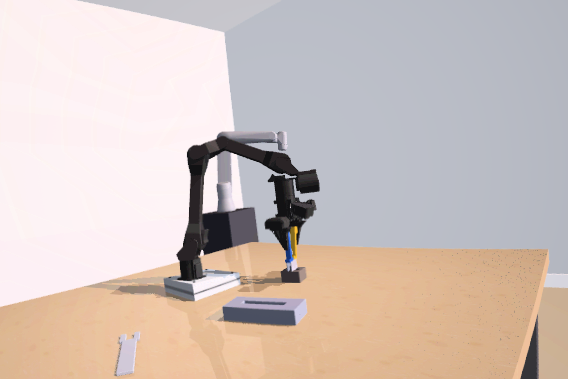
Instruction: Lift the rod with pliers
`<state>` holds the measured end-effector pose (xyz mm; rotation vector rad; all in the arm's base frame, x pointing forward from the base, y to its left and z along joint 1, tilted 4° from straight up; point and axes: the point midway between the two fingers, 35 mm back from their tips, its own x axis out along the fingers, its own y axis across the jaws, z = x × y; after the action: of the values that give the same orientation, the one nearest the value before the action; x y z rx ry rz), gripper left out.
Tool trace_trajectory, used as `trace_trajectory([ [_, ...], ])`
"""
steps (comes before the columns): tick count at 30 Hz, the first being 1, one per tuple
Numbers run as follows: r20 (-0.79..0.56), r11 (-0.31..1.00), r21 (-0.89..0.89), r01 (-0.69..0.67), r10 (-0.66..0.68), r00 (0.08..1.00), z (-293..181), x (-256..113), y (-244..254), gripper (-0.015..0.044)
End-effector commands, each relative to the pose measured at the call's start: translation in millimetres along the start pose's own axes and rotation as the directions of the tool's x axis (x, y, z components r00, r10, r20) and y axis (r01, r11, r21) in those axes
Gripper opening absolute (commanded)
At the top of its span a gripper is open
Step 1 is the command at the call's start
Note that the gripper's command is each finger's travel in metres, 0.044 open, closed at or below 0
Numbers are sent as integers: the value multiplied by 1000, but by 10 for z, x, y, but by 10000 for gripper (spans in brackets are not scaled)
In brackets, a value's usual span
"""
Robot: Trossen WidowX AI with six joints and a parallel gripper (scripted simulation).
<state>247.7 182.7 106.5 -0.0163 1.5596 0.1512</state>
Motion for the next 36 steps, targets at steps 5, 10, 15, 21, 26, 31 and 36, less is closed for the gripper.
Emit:
trace_trajectory([
  [5,-1,1000,-1,-3,3,1000,0,3,6,321],
  [10,-1,1000,-1,-3,3,1000,2,-19,5,321],
  [15,-1,1000,-1,-5,5,1000,5,-97,2,321],
  [21,-1,1000,0,-7,7,1000,7,-190,-3,321],
  [26,-1,1000,0,-9,9,1000,7,-267,-8,321],
  [31,-1,1000,0,-11,11,1000,4,-345,-14,321],
  [36,-1,1000,0,-12,12,1000,1,-399,-19,321],
])
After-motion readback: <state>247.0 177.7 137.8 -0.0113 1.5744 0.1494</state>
